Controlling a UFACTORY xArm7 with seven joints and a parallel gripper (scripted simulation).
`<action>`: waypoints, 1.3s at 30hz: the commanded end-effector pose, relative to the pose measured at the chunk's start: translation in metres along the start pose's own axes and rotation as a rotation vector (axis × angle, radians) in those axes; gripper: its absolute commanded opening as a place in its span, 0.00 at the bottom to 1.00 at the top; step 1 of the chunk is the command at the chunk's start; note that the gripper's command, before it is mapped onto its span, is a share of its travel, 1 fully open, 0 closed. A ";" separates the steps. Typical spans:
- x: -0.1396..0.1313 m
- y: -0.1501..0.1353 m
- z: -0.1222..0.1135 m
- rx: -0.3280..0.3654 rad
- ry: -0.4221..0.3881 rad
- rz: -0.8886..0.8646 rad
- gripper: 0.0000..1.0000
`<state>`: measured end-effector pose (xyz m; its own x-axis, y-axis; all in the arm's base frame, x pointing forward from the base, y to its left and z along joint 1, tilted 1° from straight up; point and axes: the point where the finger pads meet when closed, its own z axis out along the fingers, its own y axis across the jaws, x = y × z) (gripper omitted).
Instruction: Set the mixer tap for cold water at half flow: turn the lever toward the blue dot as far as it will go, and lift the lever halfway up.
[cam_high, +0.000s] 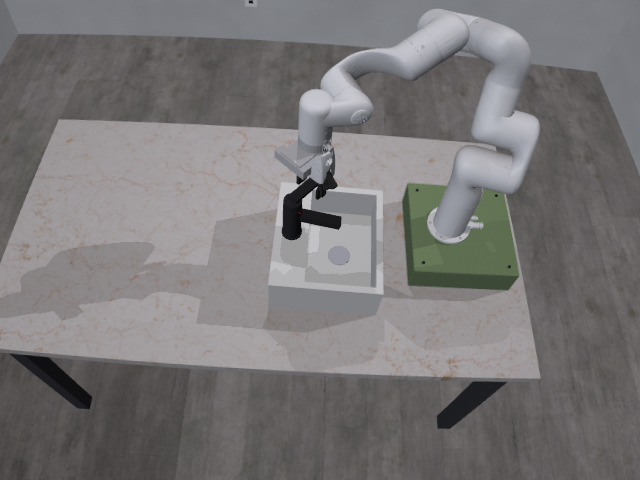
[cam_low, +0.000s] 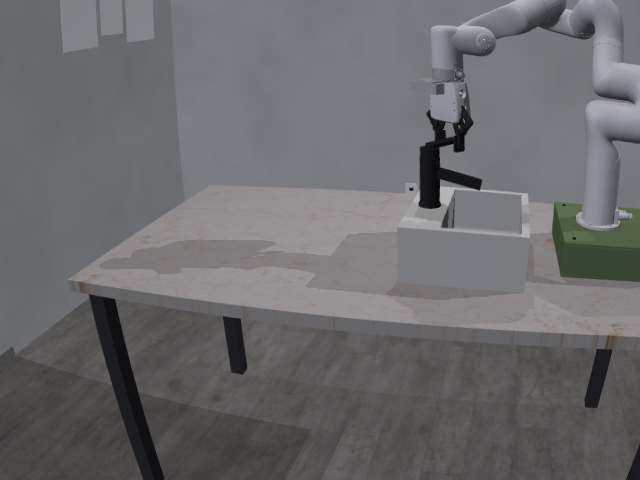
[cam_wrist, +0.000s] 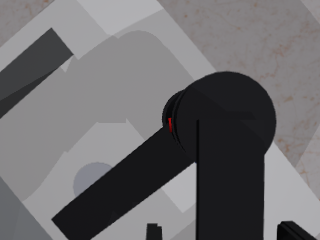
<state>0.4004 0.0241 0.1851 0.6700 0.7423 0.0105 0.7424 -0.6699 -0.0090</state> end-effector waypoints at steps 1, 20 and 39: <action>0.001 0.001 -0.001 -0.002 0.003 0.000 0.67; 0.001 0.001 -0.005 -0.002 0.003 0.000 0.67; 0.001 0.001 -0.048 -0.002 0.003 0.000 0.67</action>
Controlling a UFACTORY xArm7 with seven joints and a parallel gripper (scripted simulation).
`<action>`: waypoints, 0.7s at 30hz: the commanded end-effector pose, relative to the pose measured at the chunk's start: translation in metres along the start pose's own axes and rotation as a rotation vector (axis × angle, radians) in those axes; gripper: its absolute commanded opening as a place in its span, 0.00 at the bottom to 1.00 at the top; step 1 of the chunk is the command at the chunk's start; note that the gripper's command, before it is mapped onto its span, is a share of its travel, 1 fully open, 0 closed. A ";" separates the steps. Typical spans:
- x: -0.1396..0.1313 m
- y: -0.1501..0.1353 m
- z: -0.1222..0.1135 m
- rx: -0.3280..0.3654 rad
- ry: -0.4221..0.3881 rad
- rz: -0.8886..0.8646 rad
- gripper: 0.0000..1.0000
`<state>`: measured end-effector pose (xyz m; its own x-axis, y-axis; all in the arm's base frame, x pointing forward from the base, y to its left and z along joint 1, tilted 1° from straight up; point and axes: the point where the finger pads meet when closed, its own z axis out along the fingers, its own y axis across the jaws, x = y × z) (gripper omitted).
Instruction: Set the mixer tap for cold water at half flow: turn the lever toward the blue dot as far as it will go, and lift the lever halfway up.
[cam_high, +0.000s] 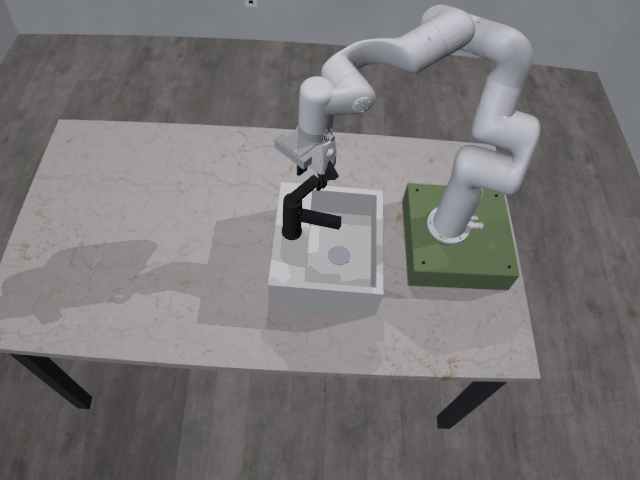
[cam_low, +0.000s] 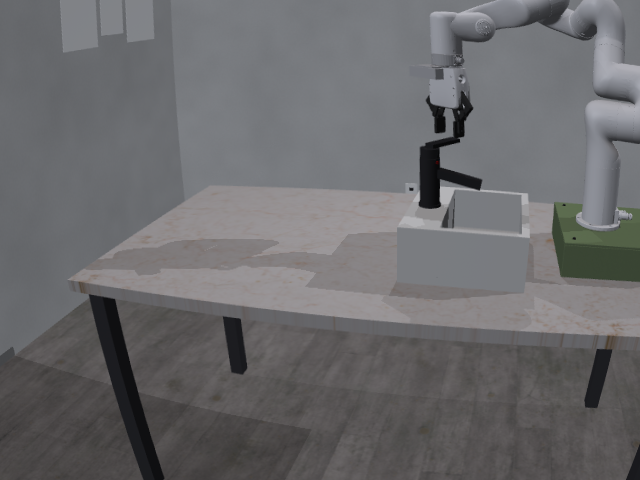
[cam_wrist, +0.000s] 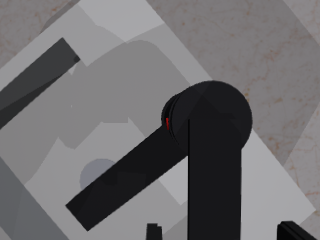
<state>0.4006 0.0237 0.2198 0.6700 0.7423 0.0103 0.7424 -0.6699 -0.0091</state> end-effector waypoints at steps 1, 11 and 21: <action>0.001 0.000 -0.016 -0.002 0.003 0.000 0.67; 0.001 0.000 -0.032 -0.002 0.003 0.000 0.67; 0.001 0.000 -0.037 -0.002 0.003 0.000 0.67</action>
